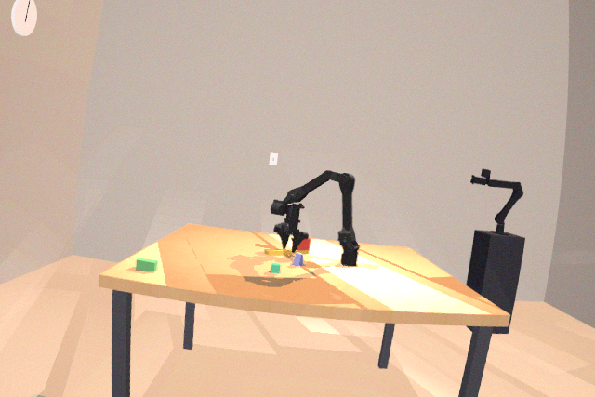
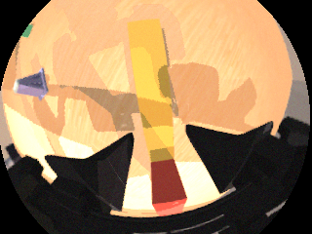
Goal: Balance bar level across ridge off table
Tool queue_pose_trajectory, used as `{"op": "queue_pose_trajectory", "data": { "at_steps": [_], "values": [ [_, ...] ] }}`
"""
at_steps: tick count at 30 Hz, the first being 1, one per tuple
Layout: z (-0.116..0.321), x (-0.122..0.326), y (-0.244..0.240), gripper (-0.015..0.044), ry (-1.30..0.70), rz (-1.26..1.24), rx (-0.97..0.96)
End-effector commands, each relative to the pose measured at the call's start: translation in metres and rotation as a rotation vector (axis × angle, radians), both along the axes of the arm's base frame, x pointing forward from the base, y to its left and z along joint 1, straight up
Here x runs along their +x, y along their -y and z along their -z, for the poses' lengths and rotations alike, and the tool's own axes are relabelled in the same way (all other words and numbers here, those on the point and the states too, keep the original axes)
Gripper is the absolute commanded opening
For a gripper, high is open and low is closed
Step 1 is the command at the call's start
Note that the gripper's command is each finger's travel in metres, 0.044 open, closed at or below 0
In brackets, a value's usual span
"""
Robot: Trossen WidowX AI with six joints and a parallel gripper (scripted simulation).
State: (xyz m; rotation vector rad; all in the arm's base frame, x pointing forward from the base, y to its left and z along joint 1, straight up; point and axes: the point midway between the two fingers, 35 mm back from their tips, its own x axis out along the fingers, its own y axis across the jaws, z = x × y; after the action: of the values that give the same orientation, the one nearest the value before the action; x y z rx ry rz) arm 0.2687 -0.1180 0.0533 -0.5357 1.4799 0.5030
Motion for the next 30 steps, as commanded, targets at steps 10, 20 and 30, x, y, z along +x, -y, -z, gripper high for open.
{"op": "queue_pose_trajectory", "data": {
  "at_steps": [10, 20, 30],
  "values": [
    [0.0061, -0.0015, -0.0002, 0.0315, -0.008, -0.004, 0.000],
    [0.0055, -0.0012, -0.0005, 0.0184, -0.006, 0.000, 0.003],
    [0.0051, -0.0012, -0.0005, 0.0058, -0.006, 0.000, 0.003]
  ]
}}
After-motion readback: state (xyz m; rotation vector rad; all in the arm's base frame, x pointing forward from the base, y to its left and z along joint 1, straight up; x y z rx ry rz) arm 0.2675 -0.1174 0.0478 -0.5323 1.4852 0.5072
